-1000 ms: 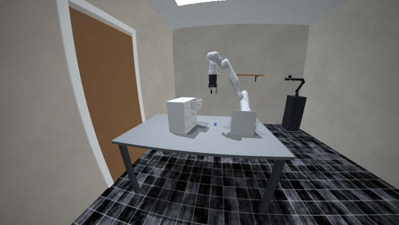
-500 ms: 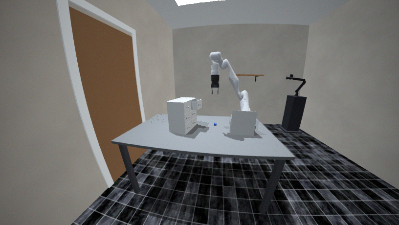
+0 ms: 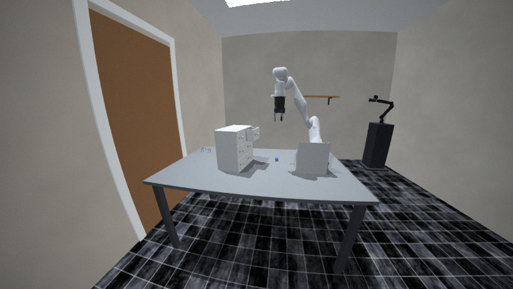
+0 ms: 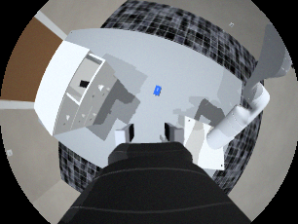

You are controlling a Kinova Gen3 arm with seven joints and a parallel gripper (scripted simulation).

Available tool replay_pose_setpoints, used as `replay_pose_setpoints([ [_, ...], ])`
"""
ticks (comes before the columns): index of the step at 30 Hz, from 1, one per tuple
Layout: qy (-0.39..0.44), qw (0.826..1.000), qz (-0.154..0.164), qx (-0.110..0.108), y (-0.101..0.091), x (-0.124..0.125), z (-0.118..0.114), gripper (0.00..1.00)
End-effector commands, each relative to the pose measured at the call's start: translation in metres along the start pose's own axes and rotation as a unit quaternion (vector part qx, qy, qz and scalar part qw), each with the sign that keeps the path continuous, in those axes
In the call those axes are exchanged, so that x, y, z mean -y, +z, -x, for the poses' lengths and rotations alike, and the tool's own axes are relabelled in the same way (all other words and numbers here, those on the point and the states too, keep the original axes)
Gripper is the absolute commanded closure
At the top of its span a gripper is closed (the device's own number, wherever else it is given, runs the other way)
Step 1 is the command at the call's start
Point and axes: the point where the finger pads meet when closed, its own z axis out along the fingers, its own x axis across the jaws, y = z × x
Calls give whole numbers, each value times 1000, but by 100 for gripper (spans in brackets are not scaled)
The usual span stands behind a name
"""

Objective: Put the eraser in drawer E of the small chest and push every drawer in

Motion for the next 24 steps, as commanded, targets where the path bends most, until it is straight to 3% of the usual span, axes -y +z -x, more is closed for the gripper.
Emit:
replay_pose_setpoints([
  [1,-29,1000,1,0,1,1,-3,0],
  [12,-149,989,0,0,2,-1,-10,0],
  [24,-282,959,0,0,4,-3,-18,0],
])
